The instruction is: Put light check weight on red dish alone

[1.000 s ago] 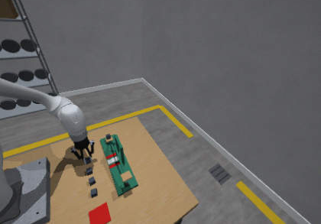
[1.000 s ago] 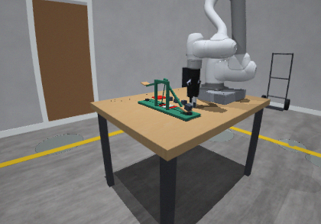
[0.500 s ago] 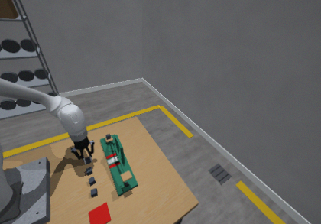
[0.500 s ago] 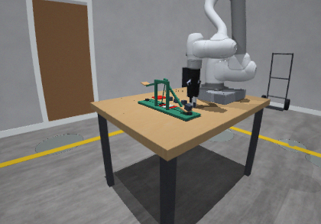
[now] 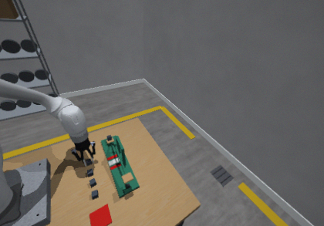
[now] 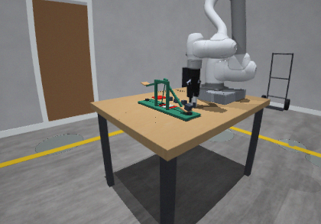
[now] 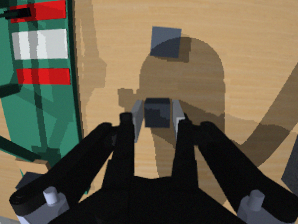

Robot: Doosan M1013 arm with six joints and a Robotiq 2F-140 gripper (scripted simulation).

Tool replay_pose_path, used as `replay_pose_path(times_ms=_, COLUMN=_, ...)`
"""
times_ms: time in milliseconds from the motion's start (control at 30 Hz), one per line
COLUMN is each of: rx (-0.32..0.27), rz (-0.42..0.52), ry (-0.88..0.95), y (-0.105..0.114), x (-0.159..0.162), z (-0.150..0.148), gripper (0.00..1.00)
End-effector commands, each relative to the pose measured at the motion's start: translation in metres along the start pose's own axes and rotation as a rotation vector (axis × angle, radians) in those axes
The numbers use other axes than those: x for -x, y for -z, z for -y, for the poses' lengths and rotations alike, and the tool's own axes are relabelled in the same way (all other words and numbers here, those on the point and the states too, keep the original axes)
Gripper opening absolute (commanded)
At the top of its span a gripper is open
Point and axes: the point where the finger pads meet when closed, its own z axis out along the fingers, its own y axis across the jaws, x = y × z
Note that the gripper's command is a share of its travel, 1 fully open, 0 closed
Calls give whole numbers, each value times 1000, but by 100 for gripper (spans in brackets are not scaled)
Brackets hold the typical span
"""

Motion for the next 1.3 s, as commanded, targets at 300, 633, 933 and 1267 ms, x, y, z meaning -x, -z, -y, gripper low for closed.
replay_pose_path(times_ms=300, rx=0, rz=0, ry=0, y=0, x=0, z=0, gripper=35)
replay_pose_path(times_ms=633, rx=0, rz=0, ry=0, y=10, x=0, z=0, gripper=35)
replay_pose_path(times_ms=933, rx=0, rz=0, ry=0, y=48, x=0, z=0, gripper=35)
replay_pose_path(times_ms=1267, rx=0, rz=0, ry=0, y=84, x=0, z=0, gripper=35)
